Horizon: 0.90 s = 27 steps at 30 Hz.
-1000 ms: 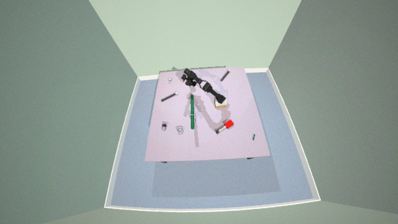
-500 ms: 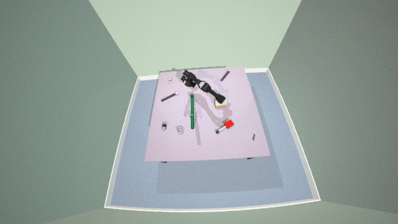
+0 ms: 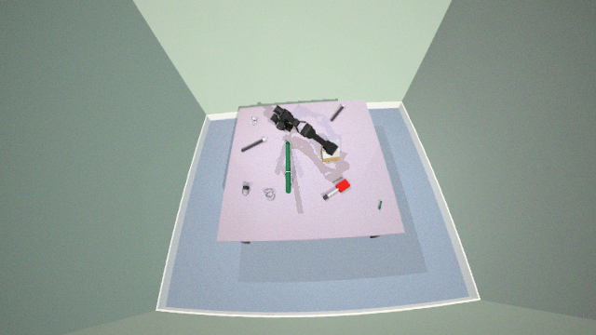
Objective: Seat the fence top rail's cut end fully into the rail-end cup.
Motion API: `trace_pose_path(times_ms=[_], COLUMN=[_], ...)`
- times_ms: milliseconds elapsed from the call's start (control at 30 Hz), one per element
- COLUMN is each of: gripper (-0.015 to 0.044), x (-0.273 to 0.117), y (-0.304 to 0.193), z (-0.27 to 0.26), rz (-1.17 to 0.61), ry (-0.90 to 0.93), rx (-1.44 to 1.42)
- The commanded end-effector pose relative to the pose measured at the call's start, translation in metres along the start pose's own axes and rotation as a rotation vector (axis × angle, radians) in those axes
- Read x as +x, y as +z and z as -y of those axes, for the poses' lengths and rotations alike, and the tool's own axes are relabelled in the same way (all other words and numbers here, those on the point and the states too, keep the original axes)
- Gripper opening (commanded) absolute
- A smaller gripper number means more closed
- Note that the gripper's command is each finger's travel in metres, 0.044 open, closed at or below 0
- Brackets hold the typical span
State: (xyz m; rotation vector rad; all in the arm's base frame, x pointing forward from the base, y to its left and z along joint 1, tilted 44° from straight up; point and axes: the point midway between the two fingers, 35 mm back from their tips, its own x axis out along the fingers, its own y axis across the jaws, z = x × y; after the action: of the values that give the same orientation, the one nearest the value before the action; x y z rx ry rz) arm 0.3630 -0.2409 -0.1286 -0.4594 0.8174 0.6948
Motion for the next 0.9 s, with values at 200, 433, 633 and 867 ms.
trace_pose_path(times_ms=[200,433,633,867], gripper=[0.0079,0.0,0.0,0.0], x=[0.001,-0.002,-0.003,-0.005], y=[-0.001,-0.001,-0.001,-0.002], z=[-0.001,-0.006,-0.008,-0.012], rz=[-0.003,0.029,0.04,0.065], ry=[0.001,0.002,0.002,0.002], rx=[0.005,-0.052,-0.072,-0.114])
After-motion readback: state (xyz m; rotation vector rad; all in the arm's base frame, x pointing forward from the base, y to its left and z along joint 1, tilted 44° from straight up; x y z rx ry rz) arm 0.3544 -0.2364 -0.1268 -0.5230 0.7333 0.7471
